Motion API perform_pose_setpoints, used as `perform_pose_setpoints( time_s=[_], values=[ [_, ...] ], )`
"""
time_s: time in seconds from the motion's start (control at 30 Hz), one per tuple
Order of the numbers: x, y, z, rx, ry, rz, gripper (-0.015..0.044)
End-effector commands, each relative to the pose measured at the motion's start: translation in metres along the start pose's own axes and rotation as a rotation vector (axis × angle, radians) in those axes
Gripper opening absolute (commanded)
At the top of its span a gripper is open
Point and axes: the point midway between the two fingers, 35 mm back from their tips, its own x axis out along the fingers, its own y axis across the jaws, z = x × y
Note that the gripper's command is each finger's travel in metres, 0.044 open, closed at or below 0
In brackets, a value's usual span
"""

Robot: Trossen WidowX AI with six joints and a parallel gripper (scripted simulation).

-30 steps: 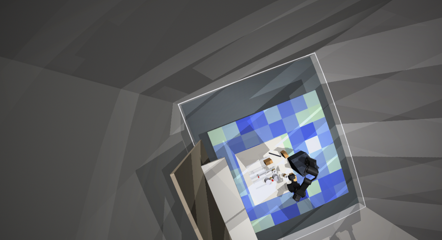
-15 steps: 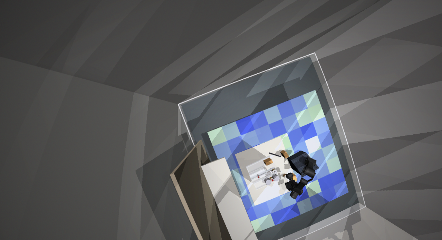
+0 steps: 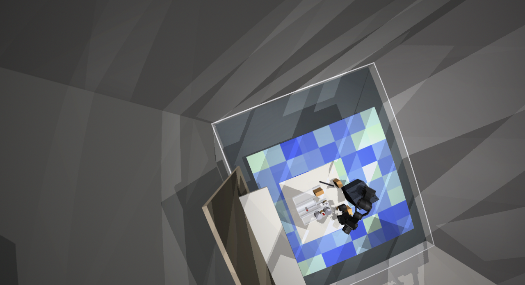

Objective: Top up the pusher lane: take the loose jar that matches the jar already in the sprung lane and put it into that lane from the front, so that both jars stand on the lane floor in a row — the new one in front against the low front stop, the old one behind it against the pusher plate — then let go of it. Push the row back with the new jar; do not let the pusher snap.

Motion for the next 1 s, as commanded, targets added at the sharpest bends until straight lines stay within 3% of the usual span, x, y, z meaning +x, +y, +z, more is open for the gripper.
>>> perform_pose_setpoints(
  time_s=[0.0, 0.27, 0.6, 0.83, 0.97],
  values=[
    [0.008, -0.001, -0.002, -0.011, 0.002, -0.008, 0.044],
    [0.019, -0.002, -0.003, -0.011, 0.002, -0.009, 0.044],
    [0.019, -0.002, -0.003, -0.011, 0.002, -0.009, 0.0177],
    [0.019, -0.002, -0.003, -0.011, 0.002, -0.009, 0.0131],
    [0.009, -0.001, 0.0, -0.011, 0.002, -0.007, 0.0026]
  ],
)
